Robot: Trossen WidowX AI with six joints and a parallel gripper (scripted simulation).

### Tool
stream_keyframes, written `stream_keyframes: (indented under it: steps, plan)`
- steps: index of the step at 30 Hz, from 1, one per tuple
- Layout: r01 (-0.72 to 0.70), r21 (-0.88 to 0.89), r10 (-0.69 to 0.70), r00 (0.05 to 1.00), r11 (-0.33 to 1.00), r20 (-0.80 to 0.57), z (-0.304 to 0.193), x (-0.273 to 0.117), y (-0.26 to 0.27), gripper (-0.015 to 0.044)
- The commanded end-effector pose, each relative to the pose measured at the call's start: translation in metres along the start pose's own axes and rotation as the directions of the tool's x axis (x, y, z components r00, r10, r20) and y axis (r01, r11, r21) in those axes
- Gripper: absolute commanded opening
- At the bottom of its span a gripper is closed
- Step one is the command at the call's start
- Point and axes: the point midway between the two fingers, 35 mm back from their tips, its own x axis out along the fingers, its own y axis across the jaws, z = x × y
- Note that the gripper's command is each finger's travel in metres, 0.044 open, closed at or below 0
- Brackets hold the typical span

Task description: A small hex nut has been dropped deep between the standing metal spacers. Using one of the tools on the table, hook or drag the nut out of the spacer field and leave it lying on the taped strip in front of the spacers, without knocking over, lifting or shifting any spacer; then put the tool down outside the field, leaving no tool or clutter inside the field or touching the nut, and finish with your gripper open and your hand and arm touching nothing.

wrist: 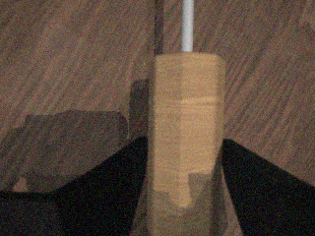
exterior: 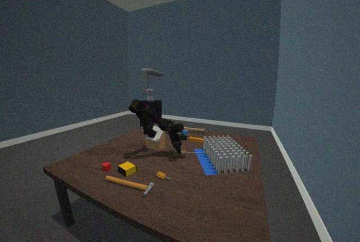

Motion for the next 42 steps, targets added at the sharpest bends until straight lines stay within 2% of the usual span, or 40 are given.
stream_keyframes:
  steps: [1,42]
  plan:
    - [0.008,0.010,-0.008,1.000,1.000,0.006,0.004,0.000,-0.003,0.0000]
    - [0.009,0.012,-0.009,1.000,1.000,0.007,0.026,0.007,-0.004,0.0000]
